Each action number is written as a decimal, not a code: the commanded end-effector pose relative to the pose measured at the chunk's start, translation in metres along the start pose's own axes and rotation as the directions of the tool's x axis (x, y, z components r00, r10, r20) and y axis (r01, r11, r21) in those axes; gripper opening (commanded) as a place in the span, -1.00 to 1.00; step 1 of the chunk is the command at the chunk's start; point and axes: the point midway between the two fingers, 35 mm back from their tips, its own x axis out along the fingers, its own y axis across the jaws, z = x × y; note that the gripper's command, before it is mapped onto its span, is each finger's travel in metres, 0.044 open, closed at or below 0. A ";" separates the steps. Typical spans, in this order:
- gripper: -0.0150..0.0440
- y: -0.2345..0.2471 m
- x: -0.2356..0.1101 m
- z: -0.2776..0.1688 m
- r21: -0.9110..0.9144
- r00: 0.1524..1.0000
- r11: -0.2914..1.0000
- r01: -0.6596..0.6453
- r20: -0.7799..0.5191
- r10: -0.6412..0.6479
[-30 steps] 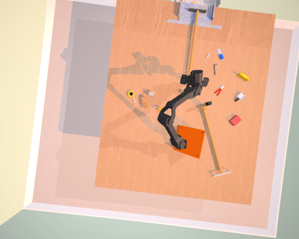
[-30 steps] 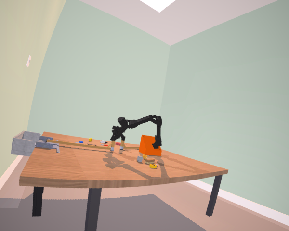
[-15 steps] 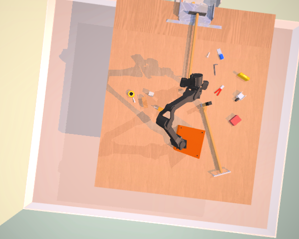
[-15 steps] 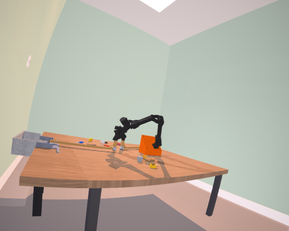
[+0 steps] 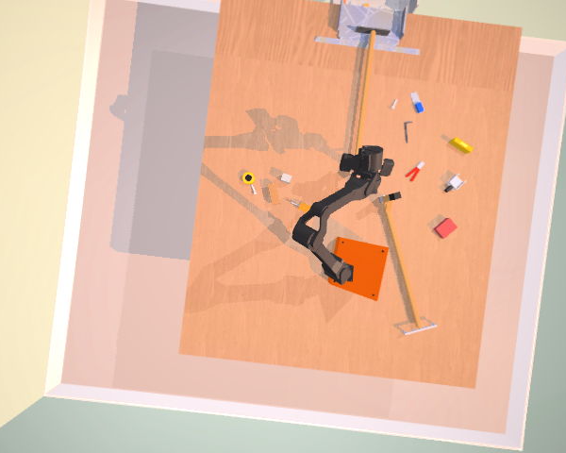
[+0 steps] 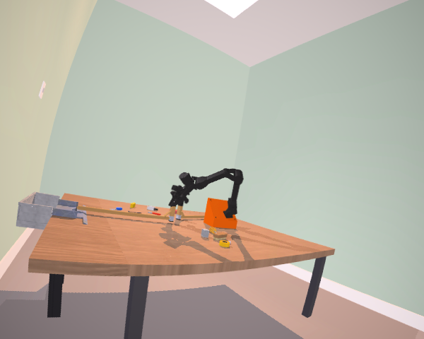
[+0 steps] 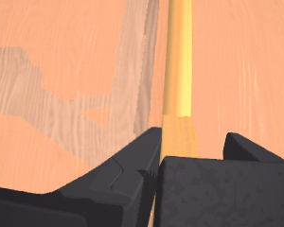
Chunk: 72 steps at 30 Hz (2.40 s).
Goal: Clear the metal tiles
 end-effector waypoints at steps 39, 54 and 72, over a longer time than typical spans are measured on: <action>-0.49 0.004 -0.041 -0.052 -0.007 1.000 1.000 0.003 0.016 -0.003; -0.49 0.007 -0.053 -0.074 -0.006 1.000 1.000 0.004 0.018 -0.003; -0.49 0.007 -0.052 -0.077 0.005 1.000 1.000 0.002 0.007 -0.002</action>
